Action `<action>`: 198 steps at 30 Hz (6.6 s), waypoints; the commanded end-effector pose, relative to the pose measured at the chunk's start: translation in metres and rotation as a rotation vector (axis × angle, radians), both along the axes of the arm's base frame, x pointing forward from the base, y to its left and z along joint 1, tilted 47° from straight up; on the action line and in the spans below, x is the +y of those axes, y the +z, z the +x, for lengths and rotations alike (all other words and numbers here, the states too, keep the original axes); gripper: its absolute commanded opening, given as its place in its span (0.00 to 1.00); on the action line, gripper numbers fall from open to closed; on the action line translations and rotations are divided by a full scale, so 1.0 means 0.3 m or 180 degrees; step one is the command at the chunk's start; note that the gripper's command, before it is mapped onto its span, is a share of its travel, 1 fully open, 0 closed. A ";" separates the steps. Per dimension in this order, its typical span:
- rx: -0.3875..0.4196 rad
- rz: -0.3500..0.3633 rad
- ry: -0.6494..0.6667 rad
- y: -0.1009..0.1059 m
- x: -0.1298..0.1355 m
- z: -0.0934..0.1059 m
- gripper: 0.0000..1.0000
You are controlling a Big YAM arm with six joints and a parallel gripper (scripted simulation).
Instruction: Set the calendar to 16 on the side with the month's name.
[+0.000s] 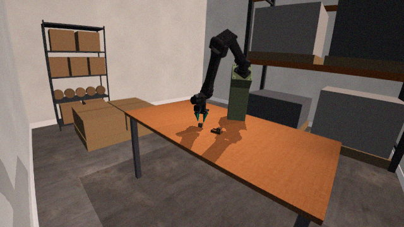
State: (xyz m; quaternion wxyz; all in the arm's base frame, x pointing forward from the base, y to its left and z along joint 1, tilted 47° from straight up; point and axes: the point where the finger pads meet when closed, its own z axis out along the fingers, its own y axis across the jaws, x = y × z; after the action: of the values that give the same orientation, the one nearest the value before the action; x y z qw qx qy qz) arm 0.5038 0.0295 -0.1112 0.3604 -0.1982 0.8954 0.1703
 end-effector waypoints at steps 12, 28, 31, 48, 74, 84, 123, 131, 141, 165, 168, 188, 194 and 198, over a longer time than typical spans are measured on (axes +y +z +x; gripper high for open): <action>0.0071 0.0030 0.0026 -0.028 0.036 -0.025 0.47; 0.0071 0.0030 0.0025 -0.028 0.036 -0.025 0.47; 0.0068 0.0029 0.0025 -0.027 0.036 -0.024 0.47; 0.0015 0.0021 0.0023 -0.059 0.061 0.035 0.47; 0.0056 0.0028 0.0026 -0.093 0.081 0.038 0.47; 0.0056 0.0028 0.0026 -0.093 0.081 0.038 0.47; 0.0056 0.0029 0.0026 -0.093 0.081 0.038 0.28; 0.0056 0.0029 0.0026 -0.093 0.081 0.038 0.28; 0.0034 0.0002 -0.0024 -0.009 -0.005 -0.016 0.28; 0.0041 0.0001 0.0077 0.136 -0.070 -0.149 0.28; 0.0041 0.0001 0.0077 0.136 -0.070 -0.149 0.28; 0.0040 0.0001 0.0077 0.136 -0.070 -0.149 0.28; 0.0041 0.0001 0.0077 0.136 -0.070 -0.149 0.28; 0.0041 0.0001 0.0077 0.136 -0.070 -0.149 0.28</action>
State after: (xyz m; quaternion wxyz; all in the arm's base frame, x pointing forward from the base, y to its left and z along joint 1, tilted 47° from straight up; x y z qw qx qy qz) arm 0.4631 0.0000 -0.0633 0.3594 -0.1957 0.8961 0.1717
